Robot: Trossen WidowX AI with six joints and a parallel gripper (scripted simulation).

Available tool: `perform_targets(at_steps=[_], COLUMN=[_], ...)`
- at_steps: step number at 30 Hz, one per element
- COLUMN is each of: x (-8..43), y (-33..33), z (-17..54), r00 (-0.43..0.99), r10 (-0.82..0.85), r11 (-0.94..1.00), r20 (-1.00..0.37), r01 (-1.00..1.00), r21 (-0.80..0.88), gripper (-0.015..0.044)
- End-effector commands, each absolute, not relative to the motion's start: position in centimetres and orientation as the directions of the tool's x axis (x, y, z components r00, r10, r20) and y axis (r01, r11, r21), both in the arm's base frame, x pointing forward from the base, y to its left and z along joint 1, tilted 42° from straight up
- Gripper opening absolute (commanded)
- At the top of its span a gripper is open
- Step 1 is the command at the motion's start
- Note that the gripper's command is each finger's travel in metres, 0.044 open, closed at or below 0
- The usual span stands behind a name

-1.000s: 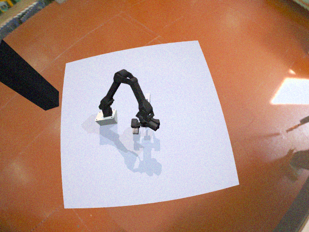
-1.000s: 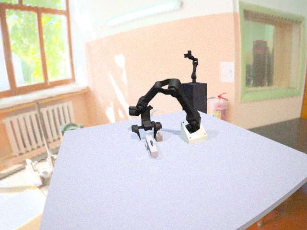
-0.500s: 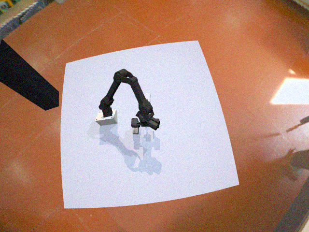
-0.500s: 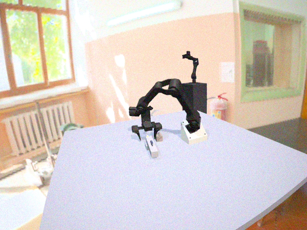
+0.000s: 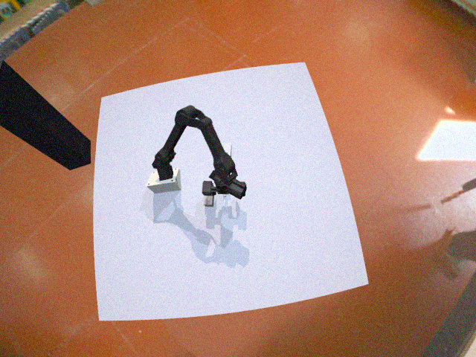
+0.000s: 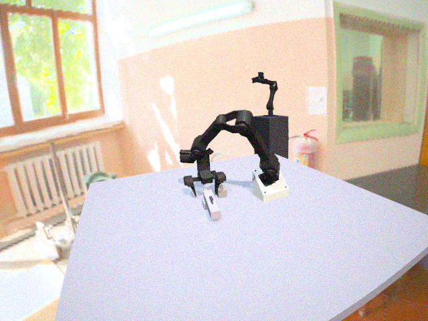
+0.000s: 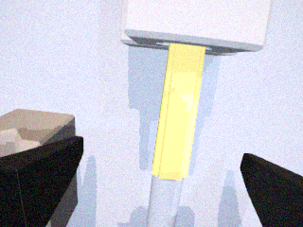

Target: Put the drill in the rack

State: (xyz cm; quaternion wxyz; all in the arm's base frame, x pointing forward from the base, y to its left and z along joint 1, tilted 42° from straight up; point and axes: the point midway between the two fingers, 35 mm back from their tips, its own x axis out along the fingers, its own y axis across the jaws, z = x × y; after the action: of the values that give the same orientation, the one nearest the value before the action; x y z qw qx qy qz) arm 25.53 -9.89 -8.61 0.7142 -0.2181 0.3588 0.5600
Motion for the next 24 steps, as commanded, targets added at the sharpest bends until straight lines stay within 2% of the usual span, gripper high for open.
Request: perform_targets(at_steps=[1, 13, 24], x=[25.64, 25.75, 25.66], y=[-9.59, -9.29, -9.58], z=[-8.57, -8.53, -8.55], r00=[0.115, 0.115, 0.116], r10=[0.647, 0.647, 0.643], r11=[0.277, 0.277, 0.278], r20=[-0.754, -0.754, -0.757], r01=[-0.957, -0.957, -0.956], r21=[0.091, 0.091, 0.090], gripper=[0.0440, 0.0440, 0.0151])
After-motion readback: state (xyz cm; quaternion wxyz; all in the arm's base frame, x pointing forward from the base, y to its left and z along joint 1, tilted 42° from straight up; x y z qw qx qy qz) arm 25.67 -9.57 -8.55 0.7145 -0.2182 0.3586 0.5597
